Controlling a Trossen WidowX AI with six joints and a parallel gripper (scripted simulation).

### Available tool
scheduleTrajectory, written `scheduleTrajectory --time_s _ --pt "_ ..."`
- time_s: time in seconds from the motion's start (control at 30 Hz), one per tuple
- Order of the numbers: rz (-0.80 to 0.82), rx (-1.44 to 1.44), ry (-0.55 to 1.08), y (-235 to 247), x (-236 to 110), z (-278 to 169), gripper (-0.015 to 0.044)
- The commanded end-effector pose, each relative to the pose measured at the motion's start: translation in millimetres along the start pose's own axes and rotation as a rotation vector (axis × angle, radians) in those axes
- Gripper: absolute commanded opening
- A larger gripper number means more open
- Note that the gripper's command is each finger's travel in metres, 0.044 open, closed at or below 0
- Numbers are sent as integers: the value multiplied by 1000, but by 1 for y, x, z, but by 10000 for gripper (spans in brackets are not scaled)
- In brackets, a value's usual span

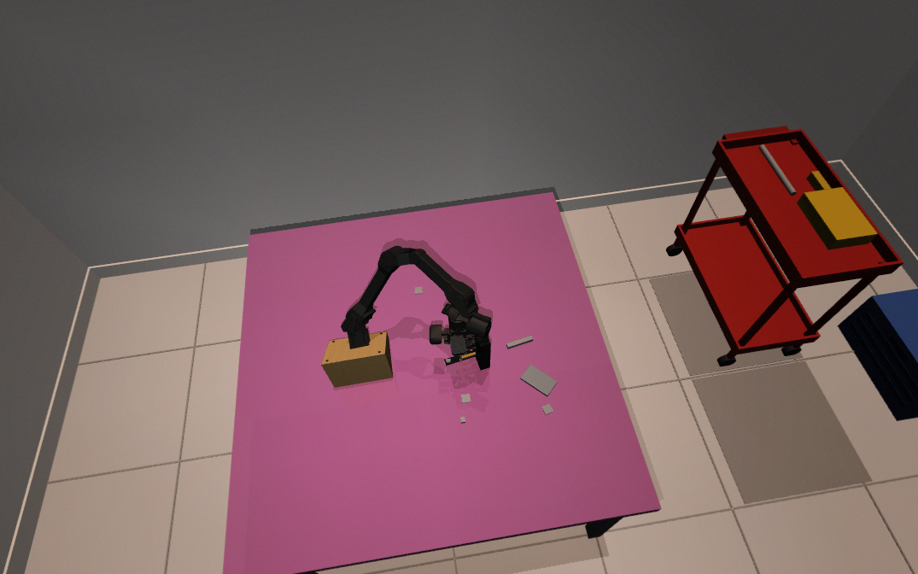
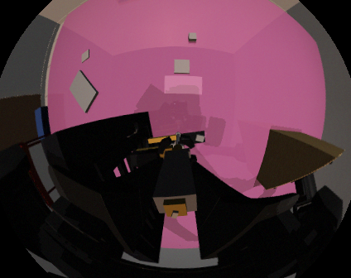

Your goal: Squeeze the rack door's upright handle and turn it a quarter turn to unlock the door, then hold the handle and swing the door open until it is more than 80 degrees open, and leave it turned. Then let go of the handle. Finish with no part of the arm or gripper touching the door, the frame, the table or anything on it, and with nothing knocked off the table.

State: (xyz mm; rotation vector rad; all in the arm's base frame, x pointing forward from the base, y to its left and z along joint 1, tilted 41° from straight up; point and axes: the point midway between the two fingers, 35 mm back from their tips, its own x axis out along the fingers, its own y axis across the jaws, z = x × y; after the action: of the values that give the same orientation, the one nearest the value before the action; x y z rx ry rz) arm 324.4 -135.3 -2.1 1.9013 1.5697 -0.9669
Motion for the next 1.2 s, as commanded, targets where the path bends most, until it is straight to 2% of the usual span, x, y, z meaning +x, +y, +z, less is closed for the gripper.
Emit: scheduleTrajectory --time_s 0.0,0.13,0.47,0.5,0.6,1.17 --pt "-1 52 9 0 2 -2 15" --pt "-1 52 9 0 2 -2 15" --pt "-1 52 9 0 2 -2 277" --pt "-1 52 9 0 2 -2 287" --pt "-1 -22 8 0 2 -2 287" --pt "2 -864 7 0 1 -2 287"
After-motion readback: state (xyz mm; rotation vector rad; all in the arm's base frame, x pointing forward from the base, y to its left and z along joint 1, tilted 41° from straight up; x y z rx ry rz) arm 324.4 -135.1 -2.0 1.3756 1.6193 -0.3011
